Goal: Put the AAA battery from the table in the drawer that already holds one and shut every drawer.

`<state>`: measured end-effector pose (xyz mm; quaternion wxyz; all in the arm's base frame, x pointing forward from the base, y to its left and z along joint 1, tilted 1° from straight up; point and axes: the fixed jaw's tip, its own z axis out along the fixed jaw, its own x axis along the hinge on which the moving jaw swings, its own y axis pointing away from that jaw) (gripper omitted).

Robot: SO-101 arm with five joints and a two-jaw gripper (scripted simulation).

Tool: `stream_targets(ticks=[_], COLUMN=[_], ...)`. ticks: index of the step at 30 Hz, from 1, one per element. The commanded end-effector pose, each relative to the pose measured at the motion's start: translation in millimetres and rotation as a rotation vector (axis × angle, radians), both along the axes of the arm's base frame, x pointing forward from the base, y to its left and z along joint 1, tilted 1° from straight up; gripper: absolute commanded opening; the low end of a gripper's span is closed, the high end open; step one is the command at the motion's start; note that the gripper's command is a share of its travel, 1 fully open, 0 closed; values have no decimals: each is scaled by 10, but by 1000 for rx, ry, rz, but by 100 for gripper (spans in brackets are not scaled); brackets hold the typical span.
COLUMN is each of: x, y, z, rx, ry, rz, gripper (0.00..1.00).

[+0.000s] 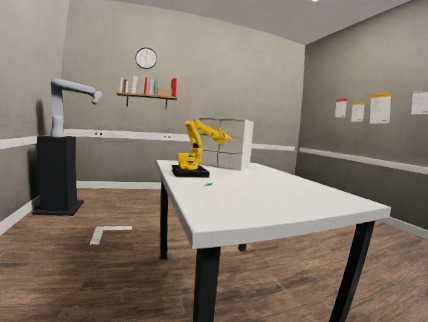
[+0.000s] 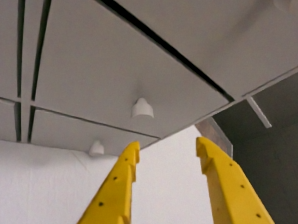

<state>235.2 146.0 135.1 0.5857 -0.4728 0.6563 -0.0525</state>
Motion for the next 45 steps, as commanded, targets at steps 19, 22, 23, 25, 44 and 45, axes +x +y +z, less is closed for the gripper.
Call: stream_targets(ticks=[19, 22, 23, 25, 44, 45], x=[-24, -24, -24, -24, 81, 81], y=[18, 18, 18, 18, 112, 112], z=[-86, -86, -86, -86, -127, -127], rx=[-19, -19, -19, -19, -19, -19], ry=[13, 13, 13, 13, 13, 13], rz=[14, 14, 14, 14, 23, 23], gripper=[21, 21, 21, 21, 21, 21])
